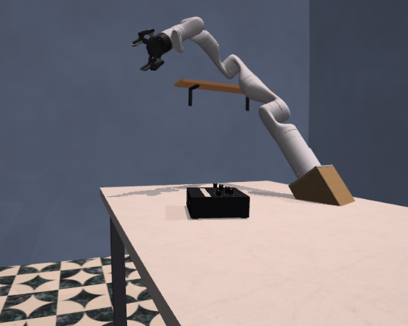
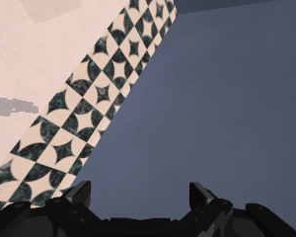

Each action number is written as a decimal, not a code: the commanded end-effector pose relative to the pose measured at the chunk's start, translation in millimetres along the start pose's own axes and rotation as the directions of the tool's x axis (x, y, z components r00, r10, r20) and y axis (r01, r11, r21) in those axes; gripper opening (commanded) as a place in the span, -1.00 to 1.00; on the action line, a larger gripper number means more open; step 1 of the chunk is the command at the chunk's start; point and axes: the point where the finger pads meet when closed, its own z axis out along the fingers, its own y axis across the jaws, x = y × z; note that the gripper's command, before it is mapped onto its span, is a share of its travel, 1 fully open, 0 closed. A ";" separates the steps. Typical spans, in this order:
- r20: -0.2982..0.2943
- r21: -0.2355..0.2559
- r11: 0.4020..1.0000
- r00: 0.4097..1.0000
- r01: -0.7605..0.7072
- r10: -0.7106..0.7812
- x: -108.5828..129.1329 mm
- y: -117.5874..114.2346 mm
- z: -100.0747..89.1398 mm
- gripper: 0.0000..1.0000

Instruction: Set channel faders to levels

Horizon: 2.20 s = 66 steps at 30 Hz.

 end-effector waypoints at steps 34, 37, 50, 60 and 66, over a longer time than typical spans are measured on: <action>-0.090 0.081 0.986 0.987 0.143 -0.135 64.7 14.9 39.9 1.00; -0.090 0.081 0.986 0.987 0.143 -0.135 64.7 14.9 39.9 1.00; -0.121 0.103 0.977 0.978 0.184 -0.172 84.4 16.0 51.0 1.00; -0.152 0.124 0.966 0.967 0.225 -0.206 104.0 16.0 61.6 1.00; -0.183 0.144 0.953 0.954 0.266 -0.238 123.3 15.0 71.6 1.00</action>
